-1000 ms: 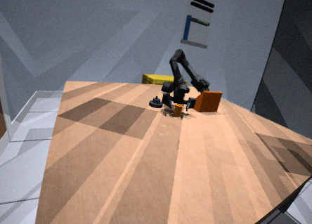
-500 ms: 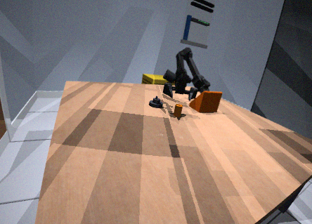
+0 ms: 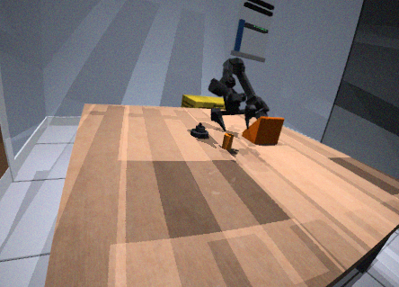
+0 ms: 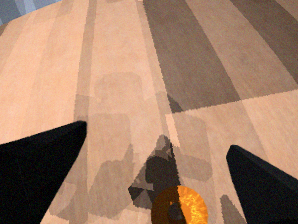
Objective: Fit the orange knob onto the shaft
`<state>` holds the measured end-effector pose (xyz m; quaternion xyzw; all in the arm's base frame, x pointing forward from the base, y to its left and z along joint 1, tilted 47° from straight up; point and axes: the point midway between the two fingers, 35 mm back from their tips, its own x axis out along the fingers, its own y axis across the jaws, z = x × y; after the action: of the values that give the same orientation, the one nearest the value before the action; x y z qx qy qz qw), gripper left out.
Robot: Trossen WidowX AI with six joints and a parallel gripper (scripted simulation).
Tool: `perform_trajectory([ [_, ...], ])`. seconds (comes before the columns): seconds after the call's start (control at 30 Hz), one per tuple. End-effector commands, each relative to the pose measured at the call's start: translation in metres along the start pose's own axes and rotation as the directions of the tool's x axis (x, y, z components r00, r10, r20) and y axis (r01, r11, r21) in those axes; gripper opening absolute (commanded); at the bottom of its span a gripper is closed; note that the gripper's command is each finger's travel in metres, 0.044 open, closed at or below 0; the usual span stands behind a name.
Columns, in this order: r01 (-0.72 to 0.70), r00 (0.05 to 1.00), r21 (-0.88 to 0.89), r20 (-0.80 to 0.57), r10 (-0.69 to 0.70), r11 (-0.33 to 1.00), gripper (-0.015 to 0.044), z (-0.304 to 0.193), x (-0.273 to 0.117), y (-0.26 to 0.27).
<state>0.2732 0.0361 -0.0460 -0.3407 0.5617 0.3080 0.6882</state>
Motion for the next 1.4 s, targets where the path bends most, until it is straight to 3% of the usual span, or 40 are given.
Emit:
perform_trajectory([
  [0.0, 0.014, 0.922, 0.056, -0.388, 0.009, 0.998, 0.0440, 0.002, -0.003, 0.005],
  [0.17, 0.138, 0.738, -0.028, -0.664, -0.121, 0.990, 0.0440, 0.013, -0.024, 0.003],
  [0.27, 0.206, 0.631, -0.116, -0.743, -0.223, 0.972, 0.0440, 0.024, -0.037, 0.000],
  [0.87, 0.211, 0.623, -0.124, -0.747, -0.231, 0.970, 0.0440, 0.025, -0.038, 0.000],
  [0.93, 0.260, 0.623, -0.080, -0.747, -0.231, 0.962, 0.0440, 0.025, -0.038, 0.000],
  [1.03, 0.457, 0.623, 0.109, -0.747, -0.231, 0.883, 0.0440, 0.024, -0.038, 0.000],
  [1.2, 0.706, 0.623, 0.411, -0.747, -0.231, 0.577, 0.0440, 0.023, -0.037, 0.000],
  [1.27, 0.745, 0.623, 0.477, -0.747, -0.231, 0.467, 0.0440, 0.023, -0.037, 0.000],
  [1.37, 0.748, 0.623, 0.484, -0.747, -0.231, 0.453, 0.0440, 0.023, -0.037, 0.000],
])
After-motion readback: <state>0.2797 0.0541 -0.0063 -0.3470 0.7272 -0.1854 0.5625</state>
